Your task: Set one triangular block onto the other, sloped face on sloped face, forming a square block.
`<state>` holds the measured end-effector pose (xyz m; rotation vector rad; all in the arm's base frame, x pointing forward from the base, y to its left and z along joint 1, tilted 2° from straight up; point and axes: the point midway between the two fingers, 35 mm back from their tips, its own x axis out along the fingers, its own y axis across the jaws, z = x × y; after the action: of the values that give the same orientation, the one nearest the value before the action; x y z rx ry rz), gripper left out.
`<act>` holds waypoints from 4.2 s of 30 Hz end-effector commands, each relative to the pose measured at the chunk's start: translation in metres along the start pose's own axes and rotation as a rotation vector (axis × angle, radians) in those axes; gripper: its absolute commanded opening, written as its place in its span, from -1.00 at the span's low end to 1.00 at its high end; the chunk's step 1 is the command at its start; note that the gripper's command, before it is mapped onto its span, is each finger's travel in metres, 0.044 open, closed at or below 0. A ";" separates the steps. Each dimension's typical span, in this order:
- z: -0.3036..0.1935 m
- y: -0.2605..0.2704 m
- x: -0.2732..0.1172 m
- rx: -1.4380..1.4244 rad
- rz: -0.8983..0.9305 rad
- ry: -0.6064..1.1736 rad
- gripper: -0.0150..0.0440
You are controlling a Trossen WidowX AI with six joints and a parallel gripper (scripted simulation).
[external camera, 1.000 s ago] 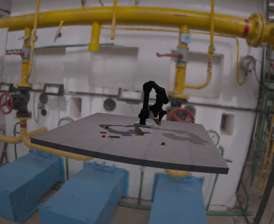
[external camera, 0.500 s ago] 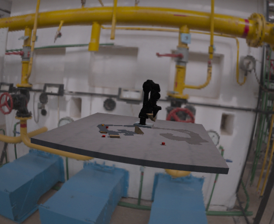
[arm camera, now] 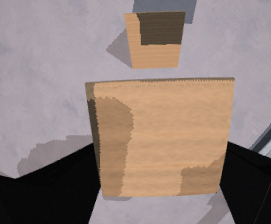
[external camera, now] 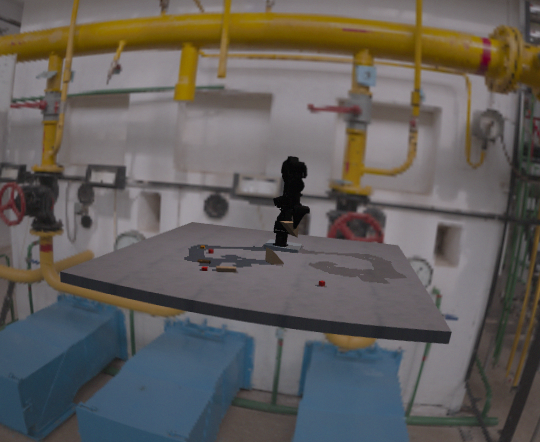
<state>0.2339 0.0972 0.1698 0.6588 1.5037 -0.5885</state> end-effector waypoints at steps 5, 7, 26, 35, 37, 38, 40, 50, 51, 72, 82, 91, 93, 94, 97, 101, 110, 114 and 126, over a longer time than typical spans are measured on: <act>0.015 -0.001 0.035 -0.003 -0.010 0.000 -0.49; 0.019 -0.001 0.043 -0.003 -0.010 0.000 -0.49; 0.042 -0.003 0.090 -0.003 -0.010 -0.002 -0.49; 0.041 -0.003 0.090 -0.003 -0.009 0.005 -0.49; 0.041 -0.003 0.090 -0.003 -0.008 0.005 -0.49; 0.041 -0.003 0.090 -0.005 -0.007 0.005 -0.49; 0.041 -0.003 0.090 -0.005 -0.007 0.005 -0.49; 0.040 -0.005 0.090 -0.006 -0.007 0.006 -0.49; 0.040 -0.005 0.090 -0.006 -0.007 0.006 -0.49; 0.042 -0.004 0.095 -0.010 -0.005 0.006 -0.49; 0.045 -0.004 0.102 -0.010 -0.005 0.006 -0.49; 0.047 -0.004 0.107 -0.009 -0.006 0.006 -0.49; 0.047 -0.004 0.108 -0.009 -0.006 0.006 -0.49; 0.048 -0.004 0.109 -0.009 -0.006 0.006 -0.49; 0.049 -0.004 0.110 -0.009 -0.006 0.006 -0.49; 0.049 -0.004 0.111 -0.009 -0.006 0.006 -0.49; 0.049 -0.004 0.112 -0.009 -0.007 0.005 -0.49; 0.050 -0.004 0.112 -0.008 -0.008 0.004 -0.49; 0.050 -0.004 0.111 -0.007 -0.012 0.001 -0.49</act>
<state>0.2650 0.0644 0.0564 0.6509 1.5122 -0.5932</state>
